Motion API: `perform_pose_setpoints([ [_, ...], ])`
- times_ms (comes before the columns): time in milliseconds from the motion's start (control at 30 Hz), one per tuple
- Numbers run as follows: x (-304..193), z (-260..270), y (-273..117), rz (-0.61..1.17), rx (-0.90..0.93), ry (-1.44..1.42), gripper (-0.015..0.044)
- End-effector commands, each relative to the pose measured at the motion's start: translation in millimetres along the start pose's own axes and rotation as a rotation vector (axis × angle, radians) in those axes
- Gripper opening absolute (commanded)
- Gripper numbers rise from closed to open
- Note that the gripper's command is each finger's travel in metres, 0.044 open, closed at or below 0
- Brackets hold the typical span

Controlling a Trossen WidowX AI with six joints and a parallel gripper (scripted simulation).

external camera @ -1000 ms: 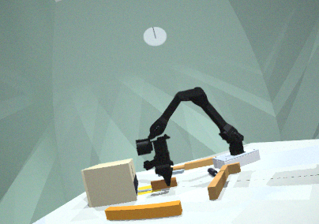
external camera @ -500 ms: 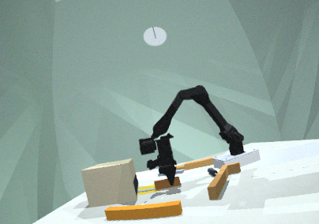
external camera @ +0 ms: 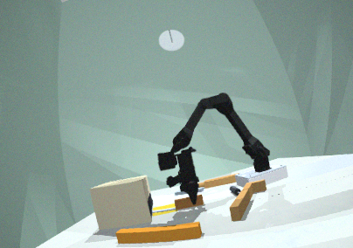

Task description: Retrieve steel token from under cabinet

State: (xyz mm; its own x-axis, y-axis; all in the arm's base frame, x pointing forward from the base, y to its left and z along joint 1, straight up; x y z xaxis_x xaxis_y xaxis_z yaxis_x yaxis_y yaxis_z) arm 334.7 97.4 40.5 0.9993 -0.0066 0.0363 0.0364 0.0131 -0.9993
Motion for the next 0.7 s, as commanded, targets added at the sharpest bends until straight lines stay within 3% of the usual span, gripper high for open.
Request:
perform_pose_setpoints([
  [0,-5,0,1,0.005,0.0,0.002,0.0],
  [667,-27,2,1,0.006,0.0,0.002,0.0],
])
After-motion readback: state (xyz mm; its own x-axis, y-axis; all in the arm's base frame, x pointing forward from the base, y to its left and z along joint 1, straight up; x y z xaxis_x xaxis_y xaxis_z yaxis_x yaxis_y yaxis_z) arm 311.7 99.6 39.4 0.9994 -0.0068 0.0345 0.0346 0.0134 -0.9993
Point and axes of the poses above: the point midway between the two fingers, 35 mm back from their tips, its own y axis out along the fingers, its own z axis across the jaws, x = y × z, the point moved 4 cm from there along -y, back along the fingers, and after that the axes turned 3 degrees about -y, right-handed, at the moved point
